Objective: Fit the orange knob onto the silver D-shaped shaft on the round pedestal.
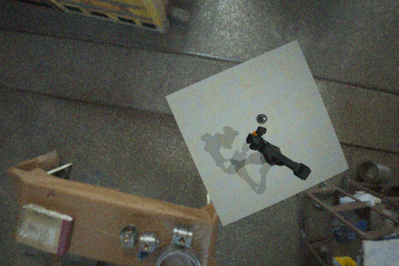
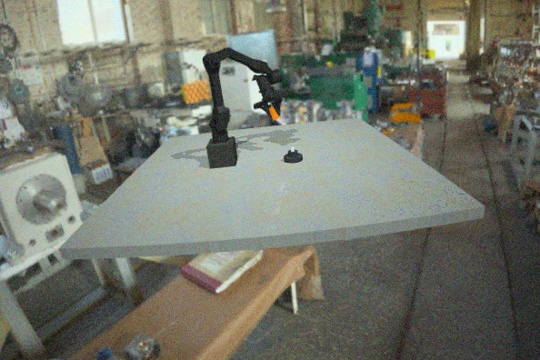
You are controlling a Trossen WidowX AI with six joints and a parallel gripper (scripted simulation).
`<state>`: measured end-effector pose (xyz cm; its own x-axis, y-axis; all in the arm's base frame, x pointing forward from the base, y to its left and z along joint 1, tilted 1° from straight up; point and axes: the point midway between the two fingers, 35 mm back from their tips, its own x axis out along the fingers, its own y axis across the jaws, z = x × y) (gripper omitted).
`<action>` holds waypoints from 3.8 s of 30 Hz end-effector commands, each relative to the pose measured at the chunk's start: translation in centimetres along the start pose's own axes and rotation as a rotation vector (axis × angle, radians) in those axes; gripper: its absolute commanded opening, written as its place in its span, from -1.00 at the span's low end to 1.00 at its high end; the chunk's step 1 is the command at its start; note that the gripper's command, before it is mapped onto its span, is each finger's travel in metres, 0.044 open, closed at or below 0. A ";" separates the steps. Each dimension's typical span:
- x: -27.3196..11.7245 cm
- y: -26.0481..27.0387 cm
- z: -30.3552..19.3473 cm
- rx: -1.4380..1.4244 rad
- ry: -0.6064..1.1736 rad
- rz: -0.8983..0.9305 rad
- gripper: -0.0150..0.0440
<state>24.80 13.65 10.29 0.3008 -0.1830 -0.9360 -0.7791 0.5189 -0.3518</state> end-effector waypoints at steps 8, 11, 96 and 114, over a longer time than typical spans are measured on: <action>2.4 -0.1 0.2 -0.004 -0.008 0.278 -0.49; 2.9 -0.1 0.2 -0.004 -0.008 0.325 -0.49; 9.6 0.9 1.2 0.003 -0.001 0.337 1.00; 12.3 1.8 1.4 0.004 -0.001 0.338 1.00</action>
<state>28.10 13.52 -1.02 0.0382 -0.0002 -0.9993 -0.8290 0.5583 -0.0318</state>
